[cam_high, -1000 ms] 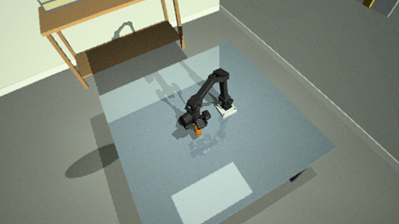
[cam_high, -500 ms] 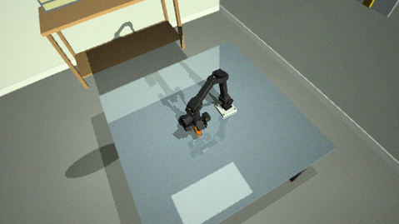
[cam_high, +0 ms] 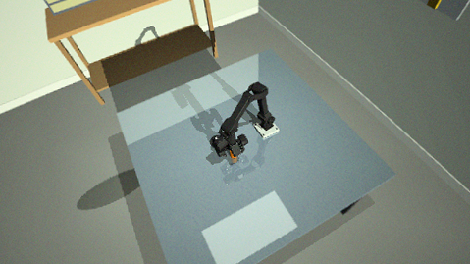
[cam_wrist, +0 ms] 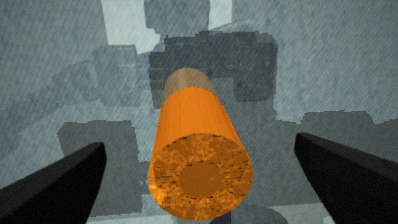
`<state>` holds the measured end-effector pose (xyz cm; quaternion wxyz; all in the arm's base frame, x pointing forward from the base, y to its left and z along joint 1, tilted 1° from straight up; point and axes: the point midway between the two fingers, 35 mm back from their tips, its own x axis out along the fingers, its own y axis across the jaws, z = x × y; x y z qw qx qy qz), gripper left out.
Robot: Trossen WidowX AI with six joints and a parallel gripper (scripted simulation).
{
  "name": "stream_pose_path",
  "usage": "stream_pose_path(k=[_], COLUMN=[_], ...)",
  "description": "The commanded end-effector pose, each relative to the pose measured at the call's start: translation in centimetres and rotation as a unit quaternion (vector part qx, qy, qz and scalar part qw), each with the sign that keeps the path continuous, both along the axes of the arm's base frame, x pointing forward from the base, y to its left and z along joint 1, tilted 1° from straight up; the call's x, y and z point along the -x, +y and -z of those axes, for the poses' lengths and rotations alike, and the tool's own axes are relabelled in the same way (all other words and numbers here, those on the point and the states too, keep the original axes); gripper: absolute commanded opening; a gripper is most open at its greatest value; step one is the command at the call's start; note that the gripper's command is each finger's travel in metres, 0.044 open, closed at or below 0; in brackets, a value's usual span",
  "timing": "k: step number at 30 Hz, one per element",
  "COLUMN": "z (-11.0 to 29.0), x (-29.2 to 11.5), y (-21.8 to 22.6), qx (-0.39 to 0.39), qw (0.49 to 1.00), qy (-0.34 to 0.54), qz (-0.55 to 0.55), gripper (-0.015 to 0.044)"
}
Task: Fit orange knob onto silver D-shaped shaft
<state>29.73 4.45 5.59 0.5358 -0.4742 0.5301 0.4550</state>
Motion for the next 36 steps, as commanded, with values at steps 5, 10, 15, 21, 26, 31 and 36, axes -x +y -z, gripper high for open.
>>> stream_pose_path(k=[5,10,15,21,26,31,36], z=[1.7,2.4,3.0,3.0,3.0,3.0,2.2], x=[0.2,0.2,0.3,0.3,0.3,0.3,0.1], y=[-0.2,-0.2,-0.2,-0.2,-0.2,-0.2,-0.1], qx=[0.003,0.003,0.003,0.003,0.003,0.003,0.003], qw=[1.000,1.000,1.000,1.000,1.000,1.000,1.000], qy=[0.004,0.004,0.004,0.004,0.004,0.004,0.004], qz=[-0.002,-0.002,-0.002,-0.002,-0.002,-0.002,-0.002], gripper=[0.0440,0.0440,0.0440,0.0282,0.0151,0.0118,0.0006])
